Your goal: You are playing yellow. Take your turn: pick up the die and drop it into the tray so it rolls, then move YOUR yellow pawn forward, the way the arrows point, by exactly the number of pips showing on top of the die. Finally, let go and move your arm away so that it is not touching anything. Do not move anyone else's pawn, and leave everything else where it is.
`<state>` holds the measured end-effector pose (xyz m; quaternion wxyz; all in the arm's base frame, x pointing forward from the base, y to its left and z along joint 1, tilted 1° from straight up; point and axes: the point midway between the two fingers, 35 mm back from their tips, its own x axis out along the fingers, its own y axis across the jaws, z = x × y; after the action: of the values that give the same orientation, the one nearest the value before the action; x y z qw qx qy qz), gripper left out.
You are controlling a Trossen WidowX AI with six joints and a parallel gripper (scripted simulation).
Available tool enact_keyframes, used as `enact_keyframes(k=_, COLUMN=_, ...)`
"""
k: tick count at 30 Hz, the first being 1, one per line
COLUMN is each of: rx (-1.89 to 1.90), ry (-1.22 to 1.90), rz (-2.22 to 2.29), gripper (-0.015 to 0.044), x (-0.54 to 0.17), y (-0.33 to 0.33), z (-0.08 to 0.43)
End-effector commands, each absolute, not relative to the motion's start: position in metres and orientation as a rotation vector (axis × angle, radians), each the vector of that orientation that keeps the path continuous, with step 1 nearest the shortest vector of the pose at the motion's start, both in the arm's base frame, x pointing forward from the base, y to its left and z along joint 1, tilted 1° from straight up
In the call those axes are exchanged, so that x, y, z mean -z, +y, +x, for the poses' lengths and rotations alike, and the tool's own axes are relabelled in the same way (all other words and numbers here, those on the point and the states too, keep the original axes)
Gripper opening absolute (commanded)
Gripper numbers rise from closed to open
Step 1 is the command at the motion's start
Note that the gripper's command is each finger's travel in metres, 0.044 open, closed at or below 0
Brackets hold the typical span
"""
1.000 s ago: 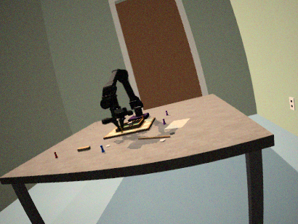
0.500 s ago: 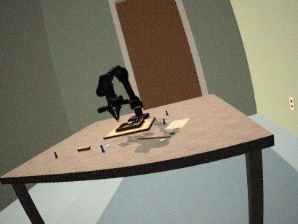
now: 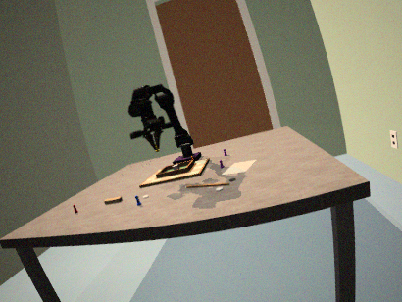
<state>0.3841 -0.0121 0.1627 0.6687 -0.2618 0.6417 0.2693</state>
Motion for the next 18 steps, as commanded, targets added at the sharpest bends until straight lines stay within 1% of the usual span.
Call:
enact_keyframes(k=1, rx=-0.608, ry=1.449, rz=-0.593, gripper=0.0000, x=-0.160, y=0.001, z=0.378)
enact_keyframes(k=18, rx=-0.592, ry=1.453, rz=-0.568, gripper=0.0000, x=-0.137, y=0.055, z=0.340)
